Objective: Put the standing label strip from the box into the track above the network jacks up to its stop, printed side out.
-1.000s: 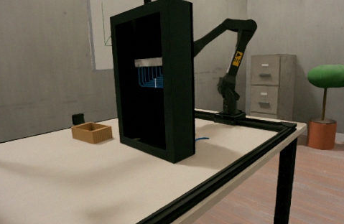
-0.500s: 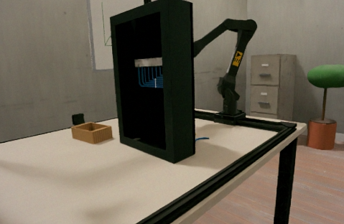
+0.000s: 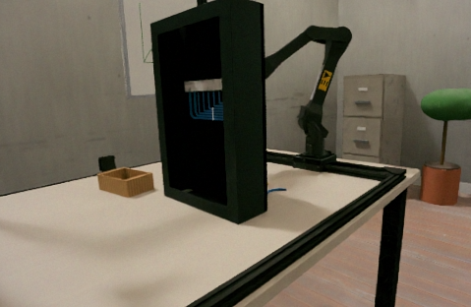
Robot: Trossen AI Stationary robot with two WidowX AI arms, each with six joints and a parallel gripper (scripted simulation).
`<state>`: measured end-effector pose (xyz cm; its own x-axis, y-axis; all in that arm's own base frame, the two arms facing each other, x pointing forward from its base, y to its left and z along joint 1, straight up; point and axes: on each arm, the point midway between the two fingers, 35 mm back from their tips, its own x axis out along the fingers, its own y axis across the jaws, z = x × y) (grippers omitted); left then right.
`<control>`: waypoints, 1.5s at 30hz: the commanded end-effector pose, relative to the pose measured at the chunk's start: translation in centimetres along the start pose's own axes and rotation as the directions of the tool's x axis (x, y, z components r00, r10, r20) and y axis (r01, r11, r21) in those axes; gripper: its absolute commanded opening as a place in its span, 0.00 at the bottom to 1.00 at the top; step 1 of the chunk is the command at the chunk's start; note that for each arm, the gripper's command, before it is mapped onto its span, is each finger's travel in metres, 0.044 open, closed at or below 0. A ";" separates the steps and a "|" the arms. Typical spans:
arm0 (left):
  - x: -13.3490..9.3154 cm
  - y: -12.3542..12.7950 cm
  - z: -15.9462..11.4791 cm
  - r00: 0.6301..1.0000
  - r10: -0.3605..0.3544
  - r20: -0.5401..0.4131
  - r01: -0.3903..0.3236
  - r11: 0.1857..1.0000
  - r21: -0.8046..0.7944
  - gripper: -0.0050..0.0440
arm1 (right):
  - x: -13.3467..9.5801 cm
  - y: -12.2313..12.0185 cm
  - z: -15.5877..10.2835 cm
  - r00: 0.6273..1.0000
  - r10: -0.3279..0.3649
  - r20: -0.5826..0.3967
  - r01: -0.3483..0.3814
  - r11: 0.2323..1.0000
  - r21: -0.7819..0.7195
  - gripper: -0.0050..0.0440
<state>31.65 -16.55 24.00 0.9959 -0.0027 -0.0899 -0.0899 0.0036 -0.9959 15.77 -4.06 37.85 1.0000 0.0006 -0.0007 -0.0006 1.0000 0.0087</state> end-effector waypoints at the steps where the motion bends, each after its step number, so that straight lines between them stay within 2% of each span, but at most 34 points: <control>1: -0.1 -1.3 -0.1 1.000 -0.024 -0.002 0.024 0.999 -0.026 0.00 | 0.0 0.1 0.5 1.000 -0.001 0.001 0.001 1.000 -0.014 1.00; 21: -0.1 -0.8 0.0 1.000 -0.015 -0.001 0.015 1.000 -0.016 0.00 | 0.0 0.1 0.5 1.000 -0.001 0.001 0.001 1.000 -0.014 1.00; 30: -0.1 -1.6 0.0 1.000 -0.029 -0.002 0.029 0.999 -0.029 0.00 | 0.0 0.1 0.5 1.000 -0.001 0.001 0.001 1.000 -0.014 1.00; 45: -0.1 -0.8 0.8 1.000 -0.015 -0.001 0.015 1.000 -0.015 0.00 | 0.0 0.1 0.5 1.000 -0.001 0.001 0.001 1.000 -0.014 1.00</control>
<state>31.67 -15.82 24.08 0.9959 -0.0021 -0.0902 -0.0902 0.0022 -0.9959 15.77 -4.06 37.85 1.0000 0.0006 -0.0007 -0.0006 1.0000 0.0086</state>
